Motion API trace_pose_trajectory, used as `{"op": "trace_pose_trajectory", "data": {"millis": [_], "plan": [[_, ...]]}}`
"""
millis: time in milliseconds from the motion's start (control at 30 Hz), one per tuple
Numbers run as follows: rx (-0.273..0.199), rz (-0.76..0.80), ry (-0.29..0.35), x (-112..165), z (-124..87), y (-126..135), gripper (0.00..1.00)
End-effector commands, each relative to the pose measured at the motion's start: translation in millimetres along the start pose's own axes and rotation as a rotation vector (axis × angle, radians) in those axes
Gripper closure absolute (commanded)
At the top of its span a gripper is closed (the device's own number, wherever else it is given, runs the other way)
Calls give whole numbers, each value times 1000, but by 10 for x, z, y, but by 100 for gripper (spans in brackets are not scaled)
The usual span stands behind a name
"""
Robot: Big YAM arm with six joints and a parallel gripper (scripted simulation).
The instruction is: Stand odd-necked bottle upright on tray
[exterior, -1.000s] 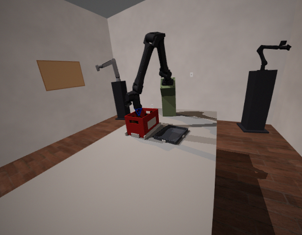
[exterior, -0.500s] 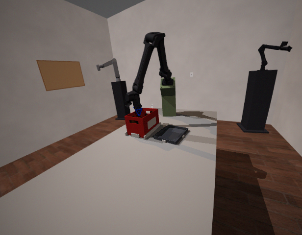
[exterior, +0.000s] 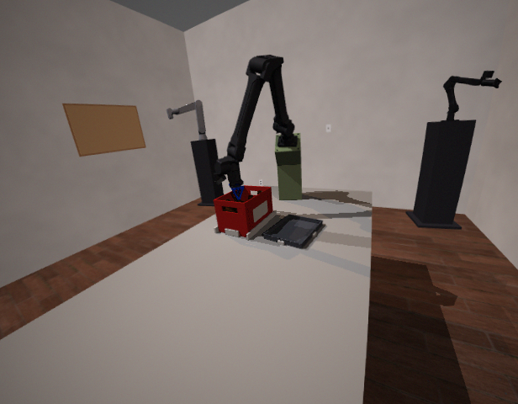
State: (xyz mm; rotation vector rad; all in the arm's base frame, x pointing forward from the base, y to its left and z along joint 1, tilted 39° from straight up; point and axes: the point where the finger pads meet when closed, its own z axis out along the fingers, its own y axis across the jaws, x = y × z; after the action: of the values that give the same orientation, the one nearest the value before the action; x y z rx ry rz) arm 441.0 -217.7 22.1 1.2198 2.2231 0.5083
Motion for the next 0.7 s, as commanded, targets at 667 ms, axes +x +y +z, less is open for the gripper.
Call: {"op": "trace_pose_trajectory", "data": {"millis": [667], "plan": [[-11,-5,-18,-97,-41,83,39]]}}
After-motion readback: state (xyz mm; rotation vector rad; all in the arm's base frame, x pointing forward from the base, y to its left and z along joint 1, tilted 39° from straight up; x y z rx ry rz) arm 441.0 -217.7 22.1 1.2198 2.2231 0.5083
